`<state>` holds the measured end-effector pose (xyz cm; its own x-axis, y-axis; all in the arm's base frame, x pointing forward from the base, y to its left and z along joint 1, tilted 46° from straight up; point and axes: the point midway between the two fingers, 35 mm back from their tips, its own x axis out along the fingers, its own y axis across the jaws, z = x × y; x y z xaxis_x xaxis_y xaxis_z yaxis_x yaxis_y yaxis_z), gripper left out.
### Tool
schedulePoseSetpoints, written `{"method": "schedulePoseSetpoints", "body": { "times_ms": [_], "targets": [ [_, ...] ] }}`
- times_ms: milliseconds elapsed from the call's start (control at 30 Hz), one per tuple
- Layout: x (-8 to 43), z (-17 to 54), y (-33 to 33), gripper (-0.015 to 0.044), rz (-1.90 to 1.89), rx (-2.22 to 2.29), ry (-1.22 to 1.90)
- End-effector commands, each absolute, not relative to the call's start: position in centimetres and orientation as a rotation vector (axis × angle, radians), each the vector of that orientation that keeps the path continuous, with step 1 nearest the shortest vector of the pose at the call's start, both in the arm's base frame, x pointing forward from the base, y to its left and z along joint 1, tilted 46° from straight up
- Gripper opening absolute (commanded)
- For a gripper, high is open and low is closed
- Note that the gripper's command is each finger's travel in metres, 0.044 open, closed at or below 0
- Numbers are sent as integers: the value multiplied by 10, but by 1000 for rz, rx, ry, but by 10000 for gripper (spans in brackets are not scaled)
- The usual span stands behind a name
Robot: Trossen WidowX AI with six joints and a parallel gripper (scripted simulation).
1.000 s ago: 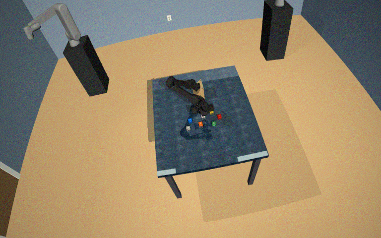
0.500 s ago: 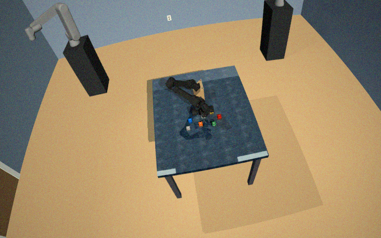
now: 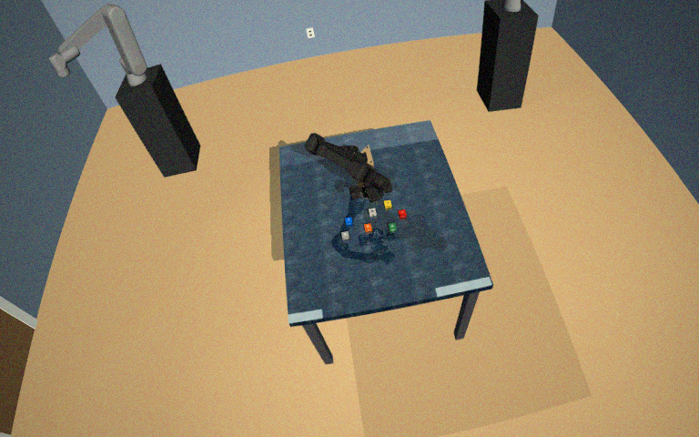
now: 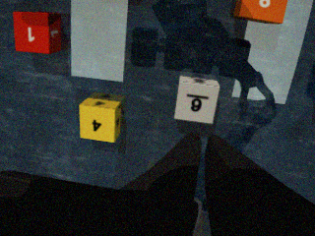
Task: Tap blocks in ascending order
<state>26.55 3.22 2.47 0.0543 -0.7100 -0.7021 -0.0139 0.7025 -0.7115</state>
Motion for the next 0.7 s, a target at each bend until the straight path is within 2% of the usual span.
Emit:
{"method": "schedulePoseSetpoints", "body": {
  "times_ms": [0, 133, 400, 533, 667],
  "targets": [
    [264, 36, 40, 20, -598, -628, 1440],
    [267, 46, 30, 20, -594, -624, 1442],
    [274, 120, -42, 20, -602, -632, 1438],
    [275, 119, -45, 20, -602, -633, 1438],
    [279, 80, -84, 20, -601, -631, 1437]
  ]
}}
